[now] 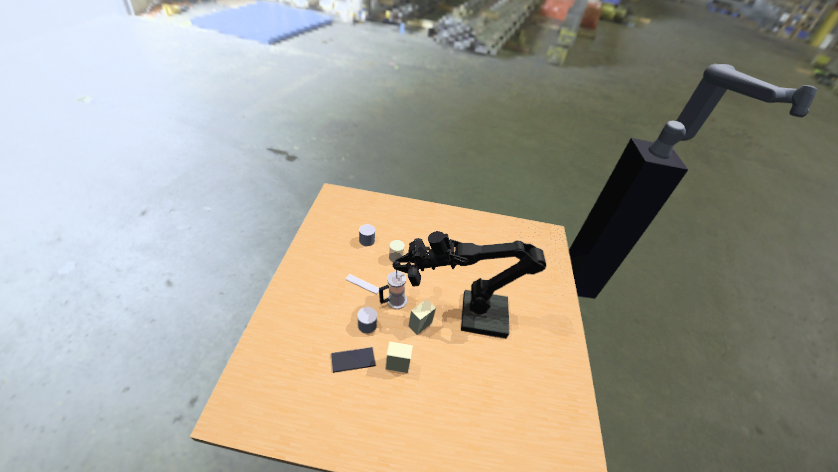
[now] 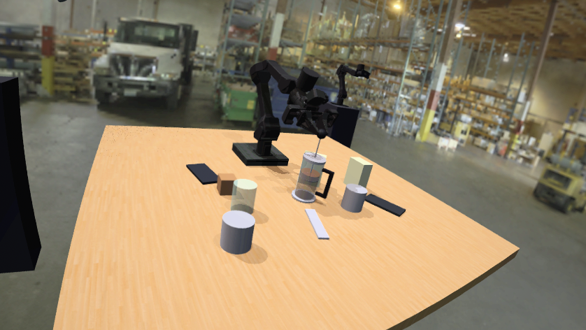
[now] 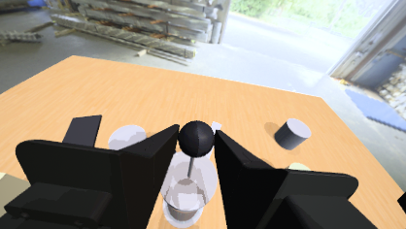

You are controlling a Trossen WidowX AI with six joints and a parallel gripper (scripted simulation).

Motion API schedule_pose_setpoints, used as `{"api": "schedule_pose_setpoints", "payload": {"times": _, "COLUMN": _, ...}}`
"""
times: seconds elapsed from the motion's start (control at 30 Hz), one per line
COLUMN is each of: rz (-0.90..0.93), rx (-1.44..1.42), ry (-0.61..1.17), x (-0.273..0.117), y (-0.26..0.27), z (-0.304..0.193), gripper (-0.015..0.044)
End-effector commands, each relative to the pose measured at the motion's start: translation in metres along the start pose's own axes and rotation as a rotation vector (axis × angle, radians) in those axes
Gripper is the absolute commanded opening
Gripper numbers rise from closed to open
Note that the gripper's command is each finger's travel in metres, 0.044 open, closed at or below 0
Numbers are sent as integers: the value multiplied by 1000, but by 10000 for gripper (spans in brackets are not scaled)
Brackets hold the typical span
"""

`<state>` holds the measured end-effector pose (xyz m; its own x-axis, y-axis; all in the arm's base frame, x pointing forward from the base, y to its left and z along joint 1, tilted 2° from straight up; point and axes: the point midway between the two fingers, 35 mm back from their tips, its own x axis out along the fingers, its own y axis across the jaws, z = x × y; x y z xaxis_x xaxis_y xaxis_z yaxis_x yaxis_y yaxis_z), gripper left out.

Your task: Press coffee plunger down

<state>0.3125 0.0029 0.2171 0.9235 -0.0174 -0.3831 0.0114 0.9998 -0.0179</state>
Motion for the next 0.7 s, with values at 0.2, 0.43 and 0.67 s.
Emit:
{"api": "schedule_pose_setpoints", "payload": {"times": 0.2, "rz": 1, "rx": -9, "ry": 79, "x": 17, "y": 0, "z": -39, "gripper": 122}}
{"api": "schedule_pose_setpoints", "payload": {"times": 0.43, "rz": 1, "rx": -9, "ry": 78, "x": 23, "y": -1, "z": -43, "gripper": 122}}
{"api": "schedule_pose_setpoints", "payload": {"times": 0.67, "rz": 1, "rx": -9, "ry": 78, "x": 26, "y": -1, "z": -40, "gripper": 122}}
